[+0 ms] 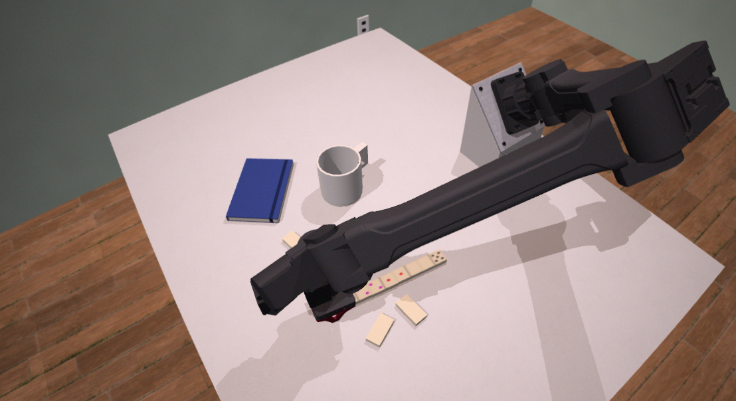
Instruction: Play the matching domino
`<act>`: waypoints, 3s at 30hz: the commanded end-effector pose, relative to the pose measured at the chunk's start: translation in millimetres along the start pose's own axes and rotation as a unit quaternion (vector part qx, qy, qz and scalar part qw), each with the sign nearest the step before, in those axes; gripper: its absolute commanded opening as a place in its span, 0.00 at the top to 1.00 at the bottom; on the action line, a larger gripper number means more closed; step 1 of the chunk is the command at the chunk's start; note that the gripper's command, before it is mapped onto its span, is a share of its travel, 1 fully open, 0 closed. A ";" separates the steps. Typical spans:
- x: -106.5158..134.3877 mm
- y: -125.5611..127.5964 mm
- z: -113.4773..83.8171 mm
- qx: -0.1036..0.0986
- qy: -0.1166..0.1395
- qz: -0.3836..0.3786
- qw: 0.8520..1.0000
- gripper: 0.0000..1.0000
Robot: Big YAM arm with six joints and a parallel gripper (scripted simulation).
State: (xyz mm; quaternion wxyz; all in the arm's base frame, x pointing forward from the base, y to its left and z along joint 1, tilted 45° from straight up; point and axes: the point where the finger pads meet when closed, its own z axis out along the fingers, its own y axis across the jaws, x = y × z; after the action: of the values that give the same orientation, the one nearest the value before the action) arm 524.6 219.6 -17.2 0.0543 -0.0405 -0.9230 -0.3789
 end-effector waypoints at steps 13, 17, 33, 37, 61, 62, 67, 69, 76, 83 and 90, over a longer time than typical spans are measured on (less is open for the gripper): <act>-2.1 -2.1 -1.8 0.001 -0.004 0.003 1.000 0.57; -1.7 -4.6 0.3 0.003 -0.003 0.006 1.000 0.57; -1.7 -4.8 -0.8 0.003 -0.004 0.006 1.000 0.57; -1.5 -6.1 0.1 0.003 -0.004 0.007 1.000 0.57; -2.2 -1.3 -3.6 0.001 -0.004 0.002 1.000 0.57; -2.0 -2.1 -3.3 0.001 -0.004 0.003 1.000 0.57; -1.4 -6.0 -1.8 0.003 -0.004 0.007 1.000 0.57; -1.1 -7.6 -1.3 0.004 -0.004 0.008 1.000 0.57; -1.1 -7.6 -1.3 0.004 -0.004 0.008 1.000 0.57; -1.4 -5.7 -2.6 0.003 -0.004 0.006 1.000 0.57; -1.0 -8.3 -2.0 0.004 -0.004 0.009 1.000 0.57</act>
State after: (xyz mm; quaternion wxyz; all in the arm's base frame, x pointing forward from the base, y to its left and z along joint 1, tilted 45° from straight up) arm 524.3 219.1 -17.7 0.0544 -0.0416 -0.9233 -0.3778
